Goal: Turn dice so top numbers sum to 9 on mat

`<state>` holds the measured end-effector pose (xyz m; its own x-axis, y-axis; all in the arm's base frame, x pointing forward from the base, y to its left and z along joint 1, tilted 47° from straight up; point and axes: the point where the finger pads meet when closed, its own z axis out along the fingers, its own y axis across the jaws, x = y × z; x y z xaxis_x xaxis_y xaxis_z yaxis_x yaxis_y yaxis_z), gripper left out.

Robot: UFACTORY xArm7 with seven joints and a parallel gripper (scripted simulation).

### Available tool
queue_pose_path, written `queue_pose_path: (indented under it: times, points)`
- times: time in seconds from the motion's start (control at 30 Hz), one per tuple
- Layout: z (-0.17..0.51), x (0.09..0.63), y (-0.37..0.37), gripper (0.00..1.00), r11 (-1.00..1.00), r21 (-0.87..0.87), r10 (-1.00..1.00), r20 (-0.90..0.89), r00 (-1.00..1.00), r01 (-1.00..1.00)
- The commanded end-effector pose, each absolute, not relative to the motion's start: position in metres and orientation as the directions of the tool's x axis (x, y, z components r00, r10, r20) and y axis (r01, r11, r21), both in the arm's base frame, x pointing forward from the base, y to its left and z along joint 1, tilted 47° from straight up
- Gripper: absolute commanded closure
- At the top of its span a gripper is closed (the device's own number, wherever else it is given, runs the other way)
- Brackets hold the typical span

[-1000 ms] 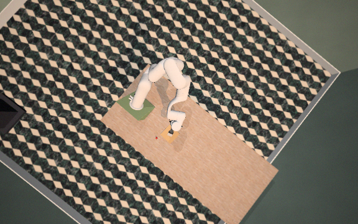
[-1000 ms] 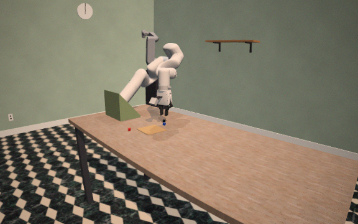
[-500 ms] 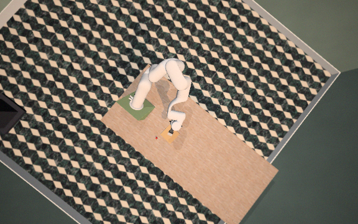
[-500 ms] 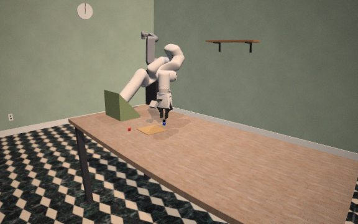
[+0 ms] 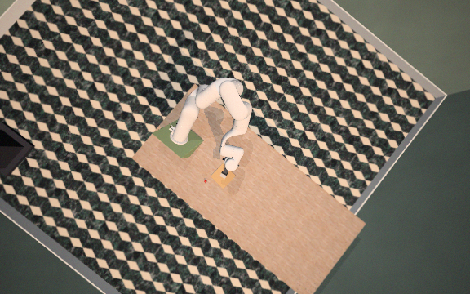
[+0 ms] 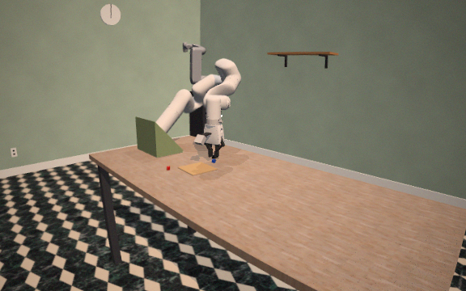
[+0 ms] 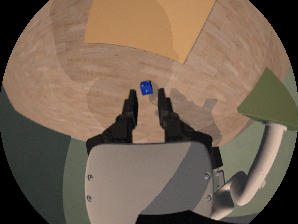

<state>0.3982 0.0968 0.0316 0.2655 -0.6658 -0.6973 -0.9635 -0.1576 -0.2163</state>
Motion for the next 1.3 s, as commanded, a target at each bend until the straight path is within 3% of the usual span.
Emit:
queue_pose_path:
  times: [0.0,1.27]
  points:
    - [0.03,0.3997,0.0976,0.69,-0.154,-0.219,-0.668,-0.696,0.265,-0.963]
    - [0.0269,0.3999,0.1008,0.69,-0.154,-0.219,-0.668,-0.696,0.265,-0.963]
